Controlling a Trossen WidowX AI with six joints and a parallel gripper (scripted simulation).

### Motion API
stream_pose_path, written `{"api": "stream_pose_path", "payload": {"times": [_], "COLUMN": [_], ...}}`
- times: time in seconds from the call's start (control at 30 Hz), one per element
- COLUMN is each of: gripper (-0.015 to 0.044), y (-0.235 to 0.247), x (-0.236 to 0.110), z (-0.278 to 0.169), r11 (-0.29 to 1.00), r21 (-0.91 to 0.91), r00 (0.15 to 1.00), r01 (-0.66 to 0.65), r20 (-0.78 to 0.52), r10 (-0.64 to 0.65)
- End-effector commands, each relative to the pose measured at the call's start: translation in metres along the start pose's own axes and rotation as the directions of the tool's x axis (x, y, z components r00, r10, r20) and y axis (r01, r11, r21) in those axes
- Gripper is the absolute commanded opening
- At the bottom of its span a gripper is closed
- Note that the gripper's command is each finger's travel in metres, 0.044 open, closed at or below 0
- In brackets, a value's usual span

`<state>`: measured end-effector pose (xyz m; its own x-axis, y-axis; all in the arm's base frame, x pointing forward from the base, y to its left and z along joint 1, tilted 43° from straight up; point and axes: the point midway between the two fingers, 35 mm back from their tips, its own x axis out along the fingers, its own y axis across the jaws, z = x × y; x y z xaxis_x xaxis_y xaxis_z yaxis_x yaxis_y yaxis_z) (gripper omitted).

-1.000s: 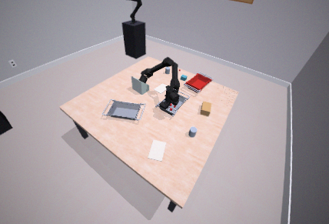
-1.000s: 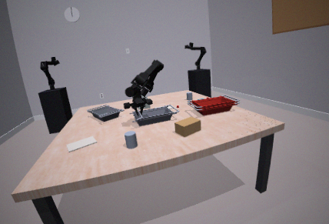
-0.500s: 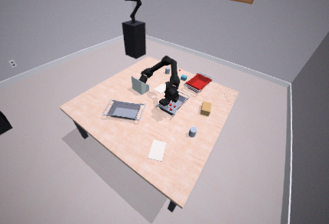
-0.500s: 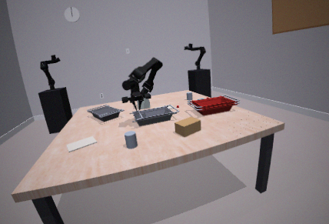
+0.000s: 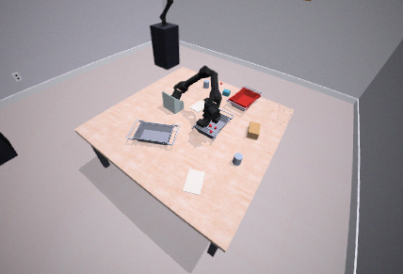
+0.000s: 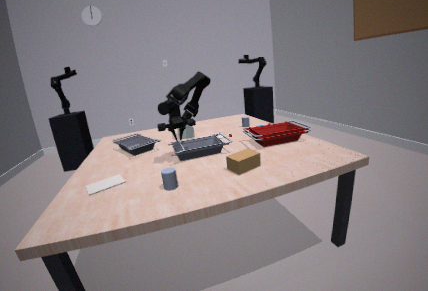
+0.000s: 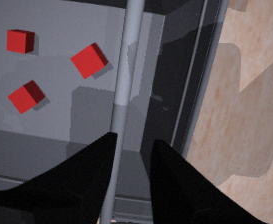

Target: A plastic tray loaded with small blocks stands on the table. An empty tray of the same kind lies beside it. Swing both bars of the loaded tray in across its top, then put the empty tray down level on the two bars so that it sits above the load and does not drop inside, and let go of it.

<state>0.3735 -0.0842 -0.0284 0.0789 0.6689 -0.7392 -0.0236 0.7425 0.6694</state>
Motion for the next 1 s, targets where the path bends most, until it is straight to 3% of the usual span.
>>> {"api": "stream_pose_path", "payload": {"times": [0.0,0.3,0.57,0.6,0.97], "gripper": [0.0081,0.0081,0.0081,0.0081,0.0081], "y": [0.0,-0.001,0.002,0.005,0.18], "x": [0.0,-0.006,-0.09,-0.055,-0.022], "z": [0.0,0.001,-0.003,0.0,0.018], "r11": [1.0,1.0,1.0,1.0,1.0], "r21": [0.002,0.002,0.0,0.004,-0.002], "r00": [1.0,1.0,1.0,1.0,1.0], "r01": [0.0,0.0,0.001,-0.007,0.024], "r20": [0.001,0.001,-0.002,-0.014,-0.002], "r10": [0.0,0.0,-0.001,0.007,-0.024]}}
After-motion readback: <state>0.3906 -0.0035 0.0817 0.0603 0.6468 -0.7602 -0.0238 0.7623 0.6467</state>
